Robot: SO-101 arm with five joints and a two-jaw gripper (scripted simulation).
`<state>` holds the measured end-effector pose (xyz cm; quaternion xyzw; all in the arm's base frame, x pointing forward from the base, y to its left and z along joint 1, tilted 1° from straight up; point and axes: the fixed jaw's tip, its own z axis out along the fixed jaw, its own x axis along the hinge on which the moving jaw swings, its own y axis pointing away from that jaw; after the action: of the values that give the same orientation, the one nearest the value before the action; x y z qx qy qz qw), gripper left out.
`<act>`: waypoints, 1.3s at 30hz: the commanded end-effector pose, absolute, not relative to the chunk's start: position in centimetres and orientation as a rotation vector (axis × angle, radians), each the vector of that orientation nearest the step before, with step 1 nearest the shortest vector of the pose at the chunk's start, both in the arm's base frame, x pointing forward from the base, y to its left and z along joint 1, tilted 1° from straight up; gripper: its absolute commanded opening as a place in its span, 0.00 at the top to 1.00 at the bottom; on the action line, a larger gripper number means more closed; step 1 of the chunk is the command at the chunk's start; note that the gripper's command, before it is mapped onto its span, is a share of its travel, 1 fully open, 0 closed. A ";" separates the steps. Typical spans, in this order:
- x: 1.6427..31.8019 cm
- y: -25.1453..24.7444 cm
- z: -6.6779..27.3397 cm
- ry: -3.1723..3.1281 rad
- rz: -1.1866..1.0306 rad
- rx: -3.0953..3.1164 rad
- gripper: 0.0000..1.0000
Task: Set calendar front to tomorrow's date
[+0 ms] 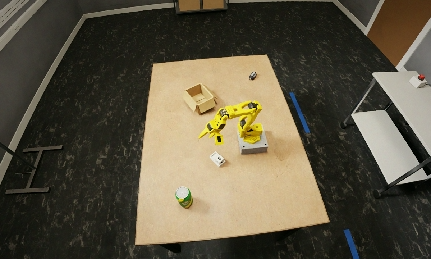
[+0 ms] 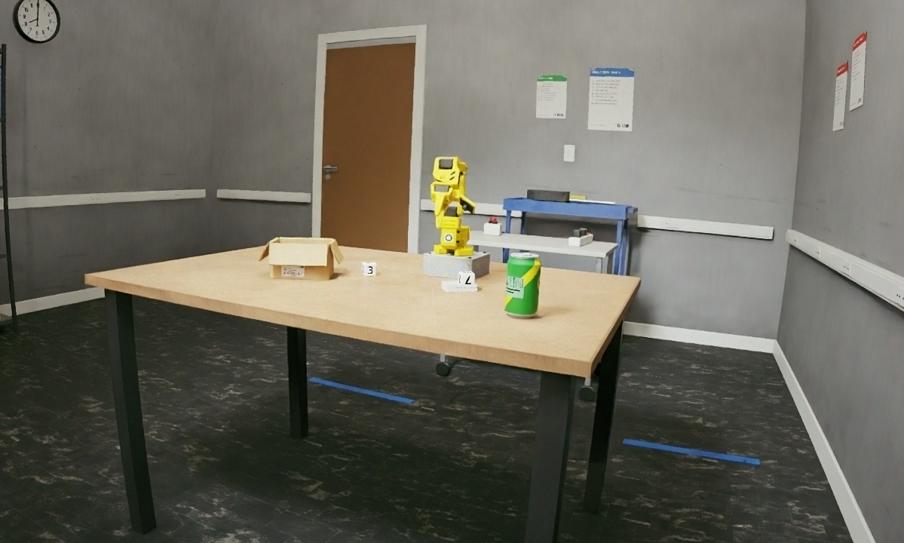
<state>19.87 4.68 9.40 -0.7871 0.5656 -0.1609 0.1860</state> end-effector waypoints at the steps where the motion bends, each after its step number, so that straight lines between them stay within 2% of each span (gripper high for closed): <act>1: 18.9 7.8 9.3 1.435 -0.404 -2.281 0.65; 12: 17.1 10.8 9.0 1.250 -0.346 -2.365 0.65; 25: 16.8 11.2 8.9 1.232 -0.333 -2.383 0.65; 39: 15.6 10.4 4.4 1.348 -0.165 -2.607 0.65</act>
<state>16.31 10.52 5.87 -0.8767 0.4545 -0.0782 0.1367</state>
